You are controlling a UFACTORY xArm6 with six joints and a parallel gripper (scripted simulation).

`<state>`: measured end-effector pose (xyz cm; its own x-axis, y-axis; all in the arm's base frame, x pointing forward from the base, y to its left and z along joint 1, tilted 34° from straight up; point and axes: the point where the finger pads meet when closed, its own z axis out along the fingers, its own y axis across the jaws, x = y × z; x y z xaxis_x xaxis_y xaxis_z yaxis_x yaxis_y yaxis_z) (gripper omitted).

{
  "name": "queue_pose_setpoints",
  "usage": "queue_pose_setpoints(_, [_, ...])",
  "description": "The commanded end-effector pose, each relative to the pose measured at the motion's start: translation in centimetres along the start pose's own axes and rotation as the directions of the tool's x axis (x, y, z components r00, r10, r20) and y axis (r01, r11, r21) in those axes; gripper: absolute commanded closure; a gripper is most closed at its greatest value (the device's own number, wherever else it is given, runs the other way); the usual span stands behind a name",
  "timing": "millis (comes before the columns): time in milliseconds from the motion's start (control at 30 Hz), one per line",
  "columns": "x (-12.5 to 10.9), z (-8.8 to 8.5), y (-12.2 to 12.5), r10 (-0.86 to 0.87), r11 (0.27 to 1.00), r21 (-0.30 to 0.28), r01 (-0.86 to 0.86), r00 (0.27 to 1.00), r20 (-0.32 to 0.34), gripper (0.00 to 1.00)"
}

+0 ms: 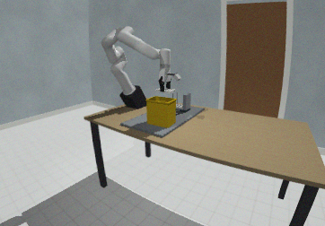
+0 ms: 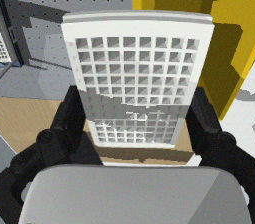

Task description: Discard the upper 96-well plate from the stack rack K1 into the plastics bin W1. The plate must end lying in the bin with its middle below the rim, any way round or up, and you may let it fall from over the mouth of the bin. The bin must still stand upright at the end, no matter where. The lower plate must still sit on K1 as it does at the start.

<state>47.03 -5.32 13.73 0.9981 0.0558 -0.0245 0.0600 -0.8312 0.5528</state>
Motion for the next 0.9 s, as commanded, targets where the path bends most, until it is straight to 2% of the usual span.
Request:
queue_pose_setpoints(0, [0.2,-0.1,1.5,0.001,1.0,0.001,-0.001,1.0,-0.004,1.0])
queue_pose_setpoints(533, [0.3,0.1,6.2,0.001,1.0,0.001,-0.001,1.0,-0.004,1.0])
queue_pose_setpoints(867, [0.3,0.1,6.4,0.001,1.0,0.001,-0.001,1.0,-0.004,1.0])
